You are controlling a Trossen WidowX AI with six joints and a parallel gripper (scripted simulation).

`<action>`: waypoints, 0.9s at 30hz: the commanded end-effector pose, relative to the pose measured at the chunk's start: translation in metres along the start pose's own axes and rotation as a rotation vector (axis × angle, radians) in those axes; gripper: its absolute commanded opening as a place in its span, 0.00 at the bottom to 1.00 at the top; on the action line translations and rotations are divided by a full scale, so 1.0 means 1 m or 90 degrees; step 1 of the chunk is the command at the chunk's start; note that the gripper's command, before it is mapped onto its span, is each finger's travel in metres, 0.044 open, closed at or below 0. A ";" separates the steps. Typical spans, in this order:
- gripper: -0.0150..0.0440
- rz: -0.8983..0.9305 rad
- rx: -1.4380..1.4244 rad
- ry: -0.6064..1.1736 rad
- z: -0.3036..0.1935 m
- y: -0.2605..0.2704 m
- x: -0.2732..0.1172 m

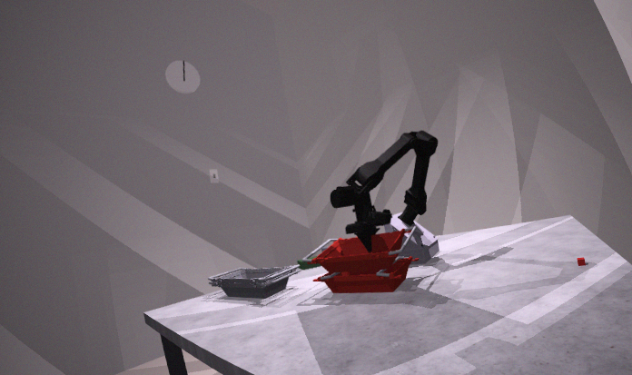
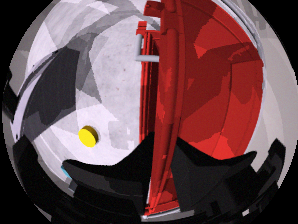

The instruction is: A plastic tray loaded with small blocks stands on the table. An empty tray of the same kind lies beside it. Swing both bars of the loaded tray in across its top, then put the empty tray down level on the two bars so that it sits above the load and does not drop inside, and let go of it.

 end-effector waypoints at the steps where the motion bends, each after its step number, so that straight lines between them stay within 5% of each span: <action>1: 0.25 0.018 0.006 -0.003 0.003 0.005 0.006; 27: 0.25 0.018 0.006 -0.003 0.003 0.009 0.013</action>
Point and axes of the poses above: the point midway between the two fingers, 35 mm back from their tips, its own x axis out along the fingers, its own y axis across the jaws, z = x × y, the point moved 1 cm from there along -x, back along the fingers, and after that the axes turned 6 degrees about -x, right-handed, at the moved point
